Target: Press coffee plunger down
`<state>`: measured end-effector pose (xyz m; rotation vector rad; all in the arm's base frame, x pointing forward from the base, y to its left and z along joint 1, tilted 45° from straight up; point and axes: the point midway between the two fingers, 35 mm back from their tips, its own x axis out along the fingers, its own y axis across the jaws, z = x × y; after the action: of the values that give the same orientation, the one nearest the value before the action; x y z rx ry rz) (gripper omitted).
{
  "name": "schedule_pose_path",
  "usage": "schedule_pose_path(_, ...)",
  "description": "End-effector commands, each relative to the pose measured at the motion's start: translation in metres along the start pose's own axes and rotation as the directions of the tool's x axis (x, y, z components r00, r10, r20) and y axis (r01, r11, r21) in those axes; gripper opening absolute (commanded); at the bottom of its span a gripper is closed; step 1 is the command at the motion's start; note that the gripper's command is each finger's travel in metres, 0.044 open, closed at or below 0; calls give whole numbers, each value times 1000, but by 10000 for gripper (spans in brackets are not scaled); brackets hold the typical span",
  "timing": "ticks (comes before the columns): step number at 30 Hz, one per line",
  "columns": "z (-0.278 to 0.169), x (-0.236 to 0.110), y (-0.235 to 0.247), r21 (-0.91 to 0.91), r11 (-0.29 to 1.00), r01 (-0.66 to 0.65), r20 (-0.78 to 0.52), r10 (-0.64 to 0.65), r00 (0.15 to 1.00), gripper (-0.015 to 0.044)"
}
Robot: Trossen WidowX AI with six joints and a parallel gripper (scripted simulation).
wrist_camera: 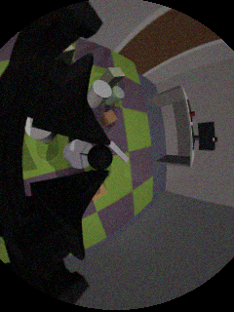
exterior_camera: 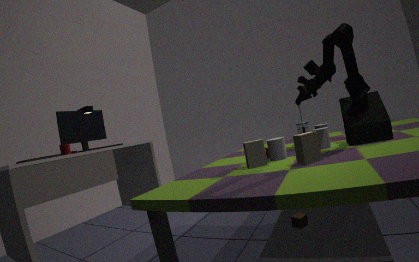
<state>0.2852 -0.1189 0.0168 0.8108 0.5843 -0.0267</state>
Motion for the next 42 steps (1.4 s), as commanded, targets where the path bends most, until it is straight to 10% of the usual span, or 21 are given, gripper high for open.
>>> schedule_pose_path(1, -2, 1, 0, 6, 1000, 0, -1, 0, 1000, 117)
schedule_pose_path(42, -51, 47, -4, 7, 1000, 3, -5, -3, 1000, 117)
